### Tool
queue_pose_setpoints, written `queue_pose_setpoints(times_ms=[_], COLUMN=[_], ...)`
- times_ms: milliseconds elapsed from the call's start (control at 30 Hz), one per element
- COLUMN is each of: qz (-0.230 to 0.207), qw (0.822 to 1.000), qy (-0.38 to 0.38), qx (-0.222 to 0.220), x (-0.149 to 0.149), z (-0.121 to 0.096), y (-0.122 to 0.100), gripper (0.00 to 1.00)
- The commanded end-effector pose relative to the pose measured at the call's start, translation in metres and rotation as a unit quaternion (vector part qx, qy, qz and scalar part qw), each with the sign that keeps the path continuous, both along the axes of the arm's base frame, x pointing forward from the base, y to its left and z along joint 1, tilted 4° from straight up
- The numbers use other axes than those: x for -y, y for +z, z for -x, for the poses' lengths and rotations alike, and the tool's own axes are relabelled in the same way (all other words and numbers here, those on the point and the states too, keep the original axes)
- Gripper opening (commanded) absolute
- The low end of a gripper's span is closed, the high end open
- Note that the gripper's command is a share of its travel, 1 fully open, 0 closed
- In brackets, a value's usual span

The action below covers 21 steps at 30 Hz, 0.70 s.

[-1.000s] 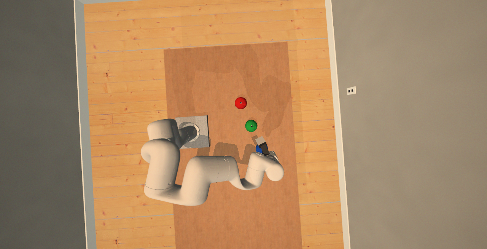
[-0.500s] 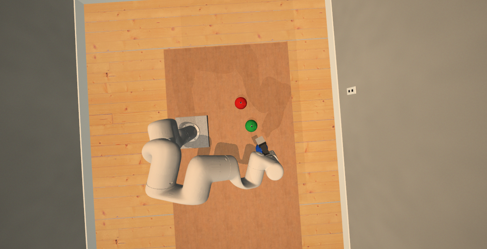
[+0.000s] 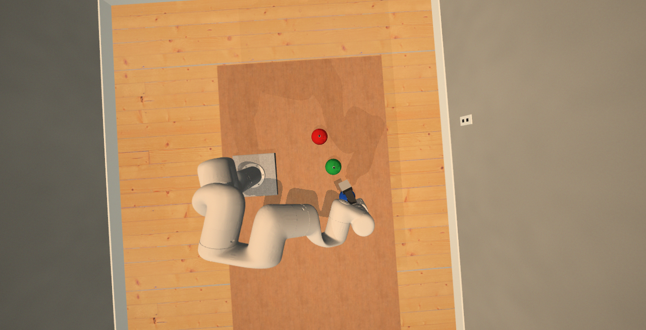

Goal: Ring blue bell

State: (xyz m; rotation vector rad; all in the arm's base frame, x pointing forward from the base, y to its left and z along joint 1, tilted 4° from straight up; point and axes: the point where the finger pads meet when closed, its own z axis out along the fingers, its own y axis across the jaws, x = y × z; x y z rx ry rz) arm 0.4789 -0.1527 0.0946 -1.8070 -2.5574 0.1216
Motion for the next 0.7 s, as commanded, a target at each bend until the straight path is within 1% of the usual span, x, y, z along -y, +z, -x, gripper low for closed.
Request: queue_pose_setpoints(times_ms=[0, 267, 667], qz=[0.0, 0.0, 0.0], qw=[1.0, 1.0, 1.0], qy=[0.0, 0.0, 0.0], qx=[0.002, 0.002, 0.002], x=[0.001, 0.002, 0.002], z=[-0.001, -0.001, -0.001], y=[-0.004, -0.018, -0.029], gripper=[0.0, 0.0, 0.0])
